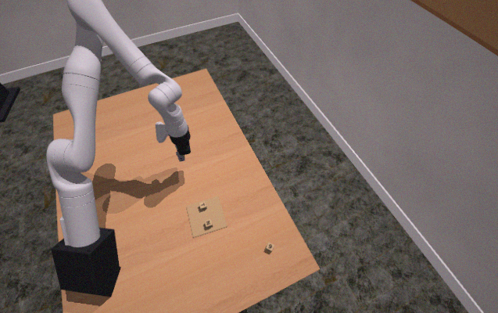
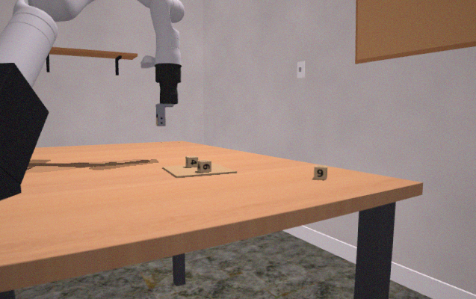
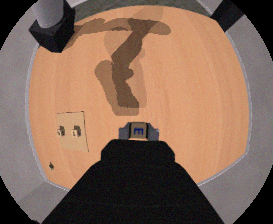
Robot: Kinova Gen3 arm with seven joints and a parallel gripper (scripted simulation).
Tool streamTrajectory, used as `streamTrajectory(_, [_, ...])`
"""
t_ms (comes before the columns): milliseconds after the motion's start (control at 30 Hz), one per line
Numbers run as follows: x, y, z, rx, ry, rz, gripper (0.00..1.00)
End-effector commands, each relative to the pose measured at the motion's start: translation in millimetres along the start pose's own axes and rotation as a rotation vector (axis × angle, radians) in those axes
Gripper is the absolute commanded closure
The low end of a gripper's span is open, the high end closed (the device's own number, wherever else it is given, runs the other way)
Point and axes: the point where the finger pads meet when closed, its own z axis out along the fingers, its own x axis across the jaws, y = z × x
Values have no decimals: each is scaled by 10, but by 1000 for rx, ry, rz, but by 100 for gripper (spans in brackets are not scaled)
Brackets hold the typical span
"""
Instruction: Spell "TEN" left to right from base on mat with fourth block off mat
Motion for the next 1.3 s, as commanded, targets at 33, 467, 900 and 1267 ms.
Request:
streamTrajectory(33, [11,3,-7,-1,3,-1,51])
streamTrajectory(467, [-195,97,19,8,-5,138,51])
streamTrajectory(900, [-935,362,58,23,-20,607,51])
streamTrajectory(1267, [-1676,509,30,18,-16,1036,51])
